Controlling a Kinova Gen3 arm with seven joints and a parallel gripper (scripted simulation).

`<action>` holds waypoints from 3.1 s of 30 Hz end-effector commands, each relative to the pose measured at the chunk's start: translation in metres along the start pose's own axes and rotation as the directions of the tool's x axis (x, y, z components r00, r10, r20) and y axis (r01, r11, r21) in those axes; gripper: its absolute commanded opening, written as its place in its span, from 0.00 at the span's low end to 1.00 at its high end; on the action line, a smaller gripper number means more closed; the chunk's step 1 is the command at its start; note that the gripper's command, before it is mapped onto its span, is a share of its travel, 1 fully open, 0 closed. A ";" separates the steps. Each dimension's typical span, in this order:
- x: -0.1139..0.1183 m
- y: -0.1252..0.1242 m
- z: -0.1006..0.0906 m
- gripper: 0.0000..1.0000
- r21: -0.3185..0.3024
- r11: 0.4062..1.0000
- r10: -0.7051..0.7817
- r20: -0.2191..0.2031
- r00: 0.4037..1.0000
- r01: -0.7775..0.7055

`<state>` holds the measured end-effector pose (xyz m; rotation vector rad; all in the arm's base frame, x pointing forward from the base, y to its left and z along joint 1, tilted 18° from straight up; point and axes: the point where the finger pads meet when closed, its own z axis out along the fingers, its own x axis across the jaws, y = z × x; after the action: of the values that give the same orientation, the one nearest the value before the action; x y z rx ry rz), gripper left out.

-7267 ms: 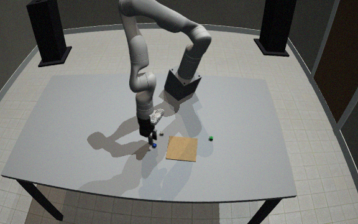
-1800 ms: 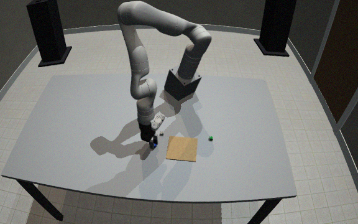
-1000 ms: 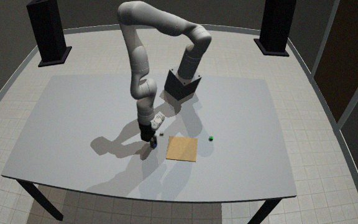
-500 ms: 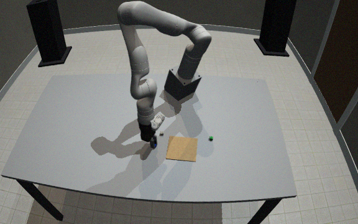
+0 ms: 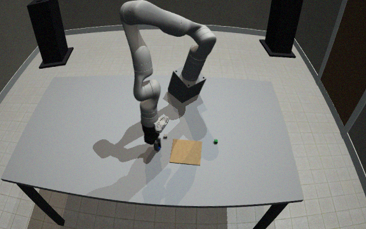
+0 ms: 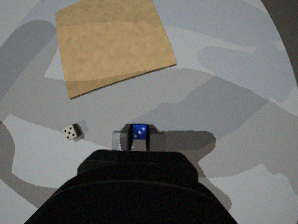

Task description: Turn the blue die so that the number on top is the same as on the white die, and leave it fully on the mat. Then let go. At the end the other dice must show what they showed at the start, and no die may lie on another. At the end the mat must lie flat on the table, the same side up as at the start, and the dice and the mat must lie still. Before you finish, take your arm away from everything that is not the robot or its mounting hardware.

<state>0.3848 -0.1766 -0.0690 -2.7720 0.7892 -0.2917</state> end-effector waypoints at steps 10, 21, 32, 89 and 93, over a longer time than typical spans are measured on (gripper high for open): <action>0.002 0.002 -0.049 0.34 -0.001 1.000 0.004 -0.006 1.000 -0.004; 0.001 0.002 -0.090 0.34 -0.001 1.000 0.004 -0.006 1.000 -0.004; 0.001 0.002 -0.097 0.34 -0.001 1.000 0.004 -0.006 1.000 -0.004; -0.043 -0.060 -0.089 0.34 0.037 0.441 -0.897 0.025 0.441 0.897; -0.048 -0.067 -0.089 0.34 0.044 0.252 -0.968 0.020 0.251 0.967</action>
<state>0.3522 -0.1171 0.0277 -2.8202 -1.0386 -0.4055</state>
